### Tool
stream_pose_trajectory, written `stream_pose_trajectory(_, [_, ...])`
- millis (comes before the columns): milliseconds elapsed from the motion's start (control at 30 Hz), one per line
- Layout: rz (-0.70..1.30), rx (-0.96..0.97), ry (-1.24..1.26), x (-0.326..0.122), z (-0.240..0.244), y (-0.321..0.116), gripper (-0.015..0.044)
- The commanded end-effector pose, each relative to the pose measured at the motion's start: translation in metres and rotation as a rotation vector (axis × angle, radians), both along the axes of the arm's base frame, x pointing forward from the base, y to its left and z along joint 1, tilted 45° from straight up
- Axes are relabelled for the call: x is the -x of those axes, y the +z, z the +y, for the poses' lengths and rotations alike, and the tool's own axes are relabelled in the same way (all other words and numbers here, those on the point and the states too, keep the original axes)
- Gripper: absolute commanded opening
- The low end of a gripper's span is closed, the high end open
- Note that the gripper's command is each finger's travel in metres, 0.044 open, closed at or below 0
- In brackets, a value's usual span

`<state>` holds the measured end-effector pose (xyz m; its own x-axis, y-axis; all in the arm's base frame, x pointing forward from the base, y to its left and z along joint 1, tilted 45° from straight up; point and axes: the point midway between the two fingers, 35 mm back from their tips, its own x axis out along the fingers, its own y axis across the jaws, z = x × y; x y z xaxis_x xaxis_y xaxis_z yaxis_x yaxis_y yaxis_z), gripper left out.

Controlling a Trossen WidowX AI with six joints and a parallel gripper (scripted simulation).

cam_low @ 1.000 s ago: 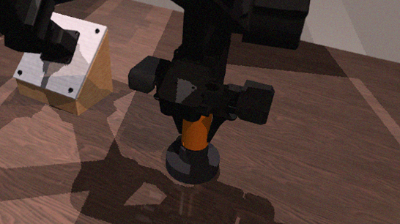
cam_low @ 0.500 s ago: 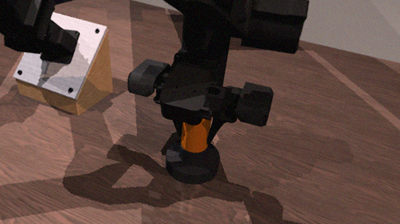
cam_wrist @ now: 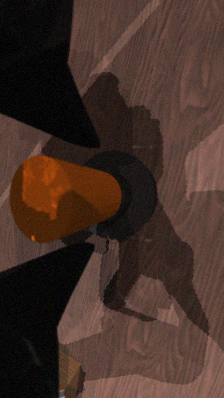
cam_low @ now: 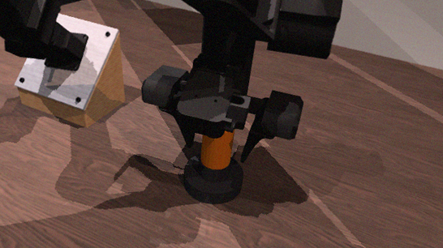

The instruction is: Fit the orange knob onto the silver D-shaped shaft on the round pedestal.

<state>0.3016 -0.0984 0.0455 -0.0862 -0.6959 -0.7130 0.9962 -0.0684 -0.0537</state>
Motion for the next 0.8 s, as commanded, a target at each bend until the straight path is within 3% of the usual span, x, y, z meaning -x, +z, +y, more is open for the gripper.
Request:
stream_pose_trajectory(0, [-0.004, 0.000, -0.005, 0.000, 0.000, 0.000, 0.0440])
stream_pose_trajectory(267, [-0.004, 0.000, -0.004, -0.001, 0.002, 0.002, 0.0440])
stream_pose_trajectory(500, [0.001, -0.004, 0.000, -0.009, 0.065, 0.065, 0.0440])
stream_pose_trajectory(767, [0.001, -0.003, 0.000, -0.013, 0.067, 0.066, 0.0440])
